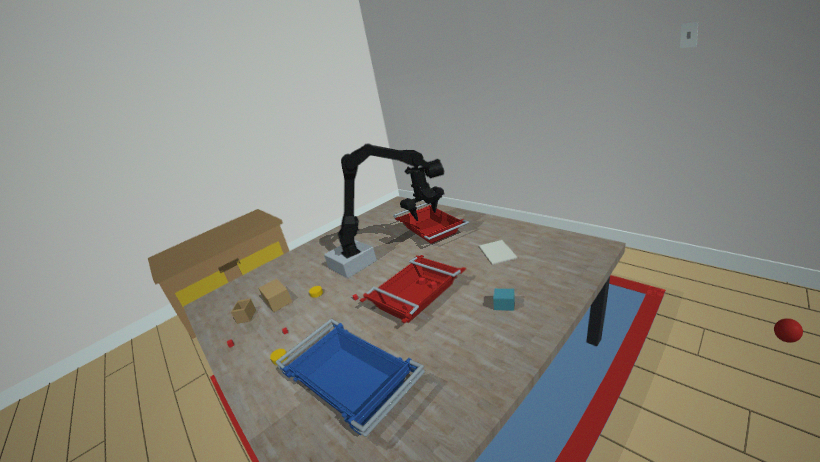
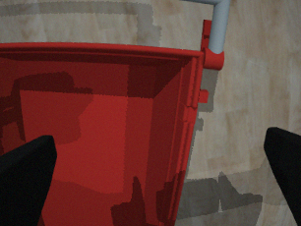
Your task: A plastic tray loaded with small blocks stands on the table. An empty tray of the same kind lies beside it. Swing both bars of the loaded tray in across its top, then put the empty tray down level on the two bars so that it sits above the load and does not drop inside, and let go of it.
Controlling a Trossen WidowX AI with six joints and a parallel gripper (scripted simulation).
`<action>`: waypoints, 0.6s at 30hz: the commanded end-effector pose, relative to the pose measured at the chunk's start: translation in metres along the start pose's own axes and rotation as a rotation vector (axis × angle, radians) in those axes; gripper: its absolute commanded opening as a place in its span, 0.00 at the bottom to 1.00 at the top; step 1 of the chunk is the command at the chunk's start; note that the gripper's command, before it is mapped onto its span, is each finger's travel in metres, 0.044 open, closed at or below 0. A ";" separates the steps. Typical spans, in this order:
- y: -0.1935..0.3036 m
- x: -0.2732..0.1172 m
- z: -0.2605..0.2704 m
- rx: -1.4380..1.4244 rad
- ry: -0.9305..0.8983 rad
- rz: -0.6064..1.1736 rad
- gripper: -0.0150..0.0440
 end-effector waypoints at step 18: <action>0.110 0.055 -0.012 0.105 0.016 0.018 1.00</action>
Point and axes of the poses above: the point midway between the two fingers, 35 mm back from their tips, its own x axis out along the fingers, its own z axis across the jaws, y = z × x, the point moved 9 cm from there along -x, back along the fingers
